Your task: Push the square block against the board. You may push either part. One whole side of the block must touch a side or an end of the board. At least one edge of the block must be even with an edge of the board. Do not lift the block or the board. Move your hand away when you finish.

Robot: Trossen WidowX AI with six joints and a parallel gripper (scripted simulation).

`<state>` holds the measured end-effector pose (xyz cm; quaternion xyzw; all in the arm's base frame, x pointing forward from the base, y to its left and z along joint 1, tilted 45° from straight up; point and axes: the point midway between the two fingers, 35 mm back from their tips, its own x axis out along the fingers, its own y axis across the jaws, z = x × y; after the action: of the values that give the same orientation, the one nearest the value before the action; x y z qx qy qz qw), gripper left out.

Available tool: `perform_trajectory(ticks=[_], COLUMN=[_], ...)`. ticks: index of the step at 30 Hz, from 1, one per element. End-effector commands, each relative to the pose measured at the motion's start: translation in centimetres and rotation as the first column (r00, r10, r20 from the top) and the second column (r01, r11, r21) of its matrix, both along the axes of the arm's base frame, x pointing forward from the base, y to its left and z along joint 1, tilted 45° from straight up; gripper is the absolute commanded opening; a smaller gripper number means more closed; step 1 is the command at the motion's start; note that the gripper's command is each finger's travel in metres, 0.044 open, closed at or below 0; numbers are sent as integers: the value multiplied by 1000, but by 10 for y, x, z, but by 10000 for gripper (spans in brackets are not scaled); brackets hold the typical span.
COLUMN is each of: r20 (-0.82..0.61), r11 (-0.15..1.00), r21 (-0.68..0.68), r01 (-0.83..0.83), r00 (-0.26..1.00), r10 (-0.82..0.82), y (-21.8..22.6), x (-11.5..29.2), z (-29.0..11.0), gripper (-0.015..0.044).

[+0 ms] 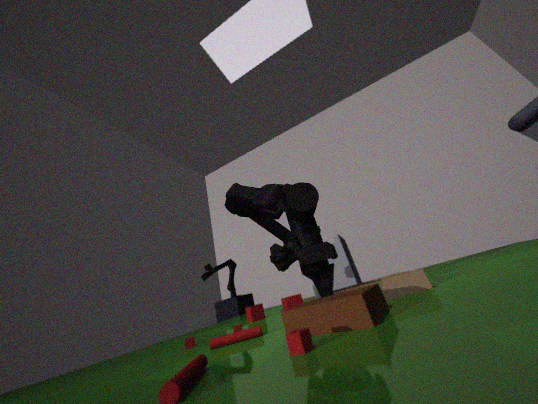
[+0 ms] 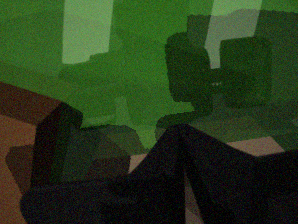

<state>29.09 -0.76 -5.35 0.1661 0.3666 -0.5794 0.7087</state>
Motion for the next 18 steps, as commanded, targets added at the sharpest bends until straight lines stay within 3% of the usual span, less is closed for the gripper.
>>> perform_trajectory(ticks=[1,18], r20=[-5,-5], r11=[1000,1000], r21=[4,5], r01=[4,4], r00=[1000,1000], r10=[-4,-4], y=[0,-7], x=[-3,2], z=[-2,6], gripper=[0,0])
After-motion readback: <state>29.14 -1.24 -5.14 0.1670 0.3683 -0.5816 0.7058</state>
